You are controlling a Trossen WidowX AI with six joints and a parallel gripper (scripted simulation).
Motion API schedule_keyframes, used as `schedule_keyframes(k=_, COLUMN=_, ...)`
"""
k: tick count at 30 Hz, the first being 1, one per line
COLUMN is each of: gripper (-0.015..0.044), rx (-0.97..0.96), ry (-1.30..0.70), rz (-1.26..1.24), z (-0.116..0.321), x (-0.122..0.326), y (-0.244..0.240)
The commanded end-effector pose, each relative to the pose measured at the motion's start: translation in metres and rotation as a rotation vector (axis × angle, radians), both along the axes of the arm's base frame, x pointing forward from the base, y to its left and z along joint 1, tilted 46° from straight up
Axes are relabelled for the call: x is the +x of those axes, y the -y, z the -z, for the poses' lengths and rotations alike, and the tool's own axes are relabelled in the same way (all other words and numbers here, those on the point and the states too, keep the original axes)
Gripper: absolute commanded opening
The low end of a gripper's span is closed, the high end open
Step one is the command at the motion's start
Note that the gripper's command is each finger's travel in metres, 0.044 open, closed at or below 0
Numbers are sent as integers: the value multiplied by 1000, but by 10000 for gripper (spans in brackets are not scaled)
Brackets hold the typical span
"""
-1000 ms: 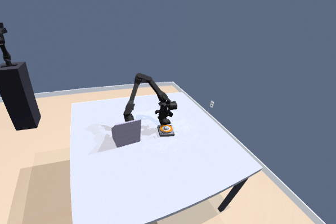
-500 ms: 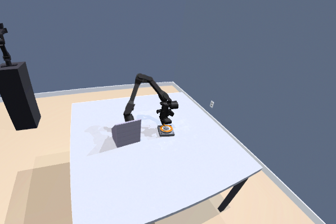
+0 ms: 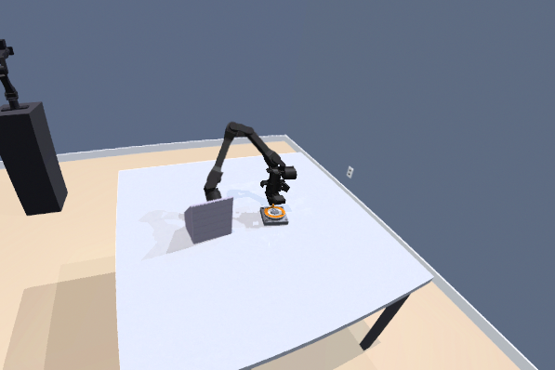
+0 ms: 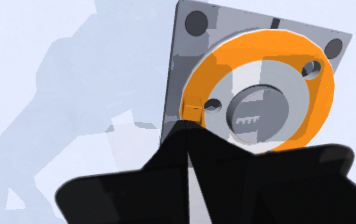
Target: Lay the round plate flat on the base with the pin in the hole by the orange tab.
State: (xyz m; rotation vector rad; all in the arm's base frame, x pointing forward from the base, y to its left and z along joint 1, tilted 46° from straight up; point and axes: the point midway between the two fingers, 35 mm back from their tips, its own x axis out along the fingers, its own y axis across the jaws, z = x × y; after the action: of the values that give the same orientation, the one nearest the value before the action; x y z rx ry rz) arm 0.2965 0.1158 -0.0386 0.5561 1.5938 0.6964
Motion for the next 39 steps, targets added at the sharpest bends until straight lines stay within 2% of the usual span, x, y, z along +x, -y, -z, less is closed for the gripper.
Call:
schedule_keyframes(k=1, gripper=0, rx=4, ry=10, rz=2, z=0, x=8, y=-1)
schedule_keyframes(k=39, gripper=0, rx=3, ry=12, rz=2, z=16, x=45, y=16)
